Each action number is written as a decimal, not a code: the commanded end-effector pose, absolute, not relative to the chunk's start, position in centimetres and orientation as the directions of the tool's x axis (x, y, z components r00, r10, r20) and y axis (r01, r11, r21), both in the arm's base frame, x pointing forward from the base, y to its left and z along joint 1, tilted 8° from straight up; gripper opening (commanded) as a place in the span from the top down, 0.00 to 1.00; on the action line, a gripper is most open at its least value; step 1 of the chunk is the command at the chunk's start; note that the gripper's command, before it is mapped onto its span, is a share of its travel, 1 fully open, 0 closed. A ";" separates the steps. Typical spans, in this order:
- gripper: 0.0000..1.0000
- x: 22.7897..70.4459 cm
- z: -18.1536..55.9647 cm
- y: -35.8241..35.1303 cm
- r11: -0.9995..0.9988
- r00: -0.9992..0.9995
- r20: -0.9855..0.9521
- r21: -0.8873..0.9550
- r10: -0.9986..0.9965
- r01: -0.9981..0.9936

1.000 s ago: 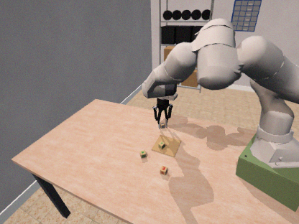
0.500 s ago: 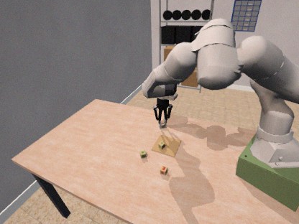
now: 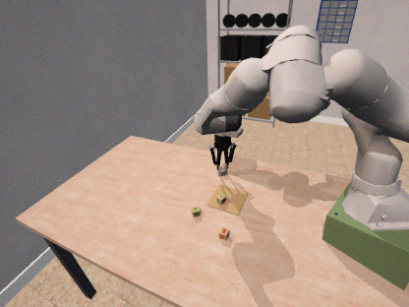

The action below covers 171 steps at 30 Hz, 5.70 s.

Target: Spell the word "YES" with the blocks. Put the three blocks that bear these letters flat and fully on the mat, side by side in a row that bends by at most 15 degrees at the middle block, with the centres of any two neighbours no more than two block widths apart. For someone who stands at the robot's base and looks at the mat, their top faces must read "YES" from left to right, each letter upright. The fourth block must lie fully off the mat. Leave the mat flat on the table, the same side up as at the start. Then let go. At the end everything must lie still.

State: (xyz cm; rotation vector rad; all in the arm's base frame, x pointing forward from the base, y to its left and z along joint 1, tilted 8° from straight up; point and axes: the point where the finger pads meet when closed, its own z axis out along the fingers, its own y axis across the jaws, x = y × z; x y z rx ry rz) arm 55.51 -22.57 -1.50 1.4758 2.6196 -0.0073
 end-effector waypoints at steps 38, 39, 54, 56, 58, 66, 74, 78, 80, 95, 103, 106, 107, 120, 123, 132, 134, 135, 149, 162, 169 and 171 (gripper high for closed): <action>0.84 54.4 8.4 -21.9 0.523 -0.513 -0.121 0.063 0.850 0.850; 0.84 54.4 8.4 -21.9 0.523 -0.513 -0.121 0.063 0.850 0.850; 0.84 53.9 8.2 -20.7 0.704 -0.696 -0.129 0.035 0.707 0.709; 0.84 53.8 8.2 -20.5 0.725 -0.716 -0.130 0.031 0.686 0.689; 0.84 53.7 8.2 -20.4 0.745 -0.736 -0.130 0.028 0.664 0.667; 0.84 53.4 8.1 -19.8 0.814 -0.806 -0.132 0.014 0.578 0.581; 0.84 53.1 8.0 -19.2 0.876 -0.868 -0.132 -0.001 0.479 0.483; 0.84 53.0 8.0 -18.9 0.902 -0.895 -0.131 -0.009 0.426 0.431; 0.84 53.0 8.0 -18.9 0.902 -0.895 -0.131 -0.009 0.426 0.431; 0.84 52.3 7.9 -17.7 0.980 -0.974 -0.124 -0.040 0.189 0.195; 0.84 52.0 7.8 -17.1 0.995 -0.990 -0.118 -0.053 0.073 0.080; 0.84 51.9 7.8 -16.9 0.998 -0.993 -0.115 -0.059 0.026 0.033; 0.84 51.9 7.8 -16.8 0.998 -0.993 -0.115 -0.060 0.011 0.018; 0.84 51.3 7.7 -15.9 0.980 -0.977 -0.100 -0.082 -0.188 -0.180; 0.84 51.2 7.7 -15.6 0.970 -0.967 -0.096 -0.087 -0.235 -0.227; 0.84 50.8 7.6 -15.0 0.927 -0.925 -0.083 -0.100 -0.370 -0.362; 0.84 50.7 7.6 -14.8 0.914 -0.913 -0.080 -0.102 -0.400 -0.392; 0.84 50.6 7.6 -14.7 0.907 -0.906 -0.078 -0.104 -0.415 -0.407; 0.84 50.0 7.5 -13.7 0.788 -0.789 -0.052 -0.120 -0.612 -0.603; 0.84 49.3 7.4 -12.6 0.628 -0.631 -0.022 -0.130 -0.776 -0.768; 0.84 48.9 7.4 -12.1 0.531 -0.535 -0.006 -0.132 -0.845 -0.837; 0.84 48.8 7.4 -12.0 0.499 -0.504 -0.001 -0.133 -0.864 -0.856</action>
